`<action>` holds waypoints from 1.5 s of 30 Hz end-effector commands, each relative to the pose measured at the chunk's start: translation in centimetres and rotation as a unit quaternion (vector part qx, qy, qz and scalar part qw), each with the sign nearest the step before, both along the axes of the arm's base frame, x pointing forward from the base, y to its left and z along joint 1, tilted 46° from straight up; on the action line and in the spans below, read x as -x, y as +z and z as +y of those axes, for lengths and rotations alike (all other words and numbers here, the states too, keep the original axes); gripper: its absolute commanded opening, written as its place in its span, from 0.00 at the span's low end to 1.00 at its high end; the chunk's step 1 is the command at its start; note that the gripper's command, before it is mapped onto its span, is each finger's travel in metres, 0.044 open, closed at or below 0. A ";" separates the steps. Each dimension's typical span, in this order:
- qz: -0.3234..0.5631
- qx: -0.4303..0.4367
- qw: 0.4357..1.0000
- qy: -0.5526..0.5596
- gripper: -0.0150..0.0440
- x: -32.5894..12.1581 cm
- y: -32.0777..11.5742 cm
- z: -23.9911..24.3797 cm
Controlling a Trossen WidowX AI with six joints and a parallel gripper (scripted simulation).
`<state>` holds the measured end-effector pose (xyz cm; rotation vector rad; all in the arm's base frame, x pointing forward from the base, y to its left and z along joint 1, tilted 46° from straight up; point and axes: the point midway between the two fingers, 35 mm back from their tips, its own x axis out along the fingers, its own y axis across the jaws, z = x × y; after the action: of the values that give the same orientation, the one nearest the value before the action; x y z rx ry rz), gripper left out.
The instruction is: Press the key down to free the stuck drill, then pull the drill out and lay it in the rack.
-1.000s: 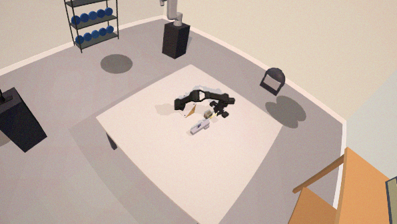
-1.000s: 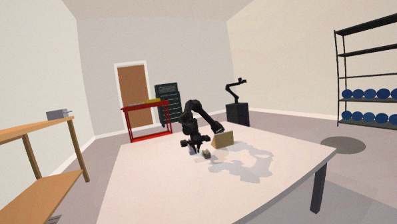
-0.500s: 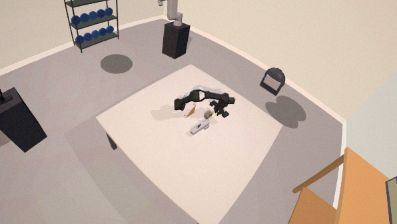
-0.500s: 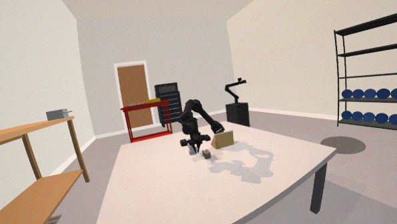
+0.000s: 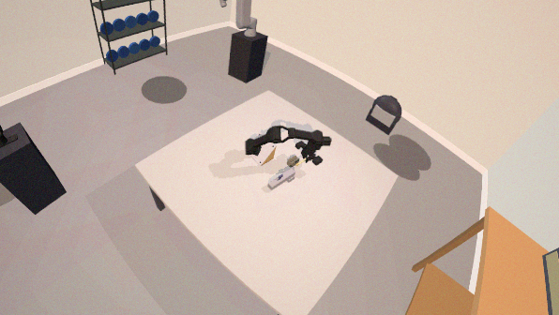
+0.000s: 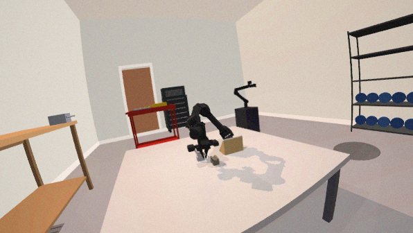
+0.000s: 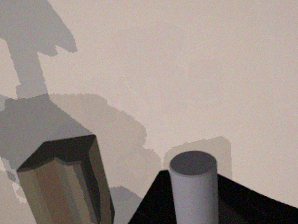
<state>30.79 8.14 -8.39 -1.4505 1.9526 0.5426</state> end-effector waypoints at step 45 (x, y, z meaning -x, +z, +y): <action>-0.003 -0.003 1.000 -0.002 0.25 2.0 -0.6 2.0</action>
<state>29.53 10.02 -8.74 -1.4439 1.9378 0.5404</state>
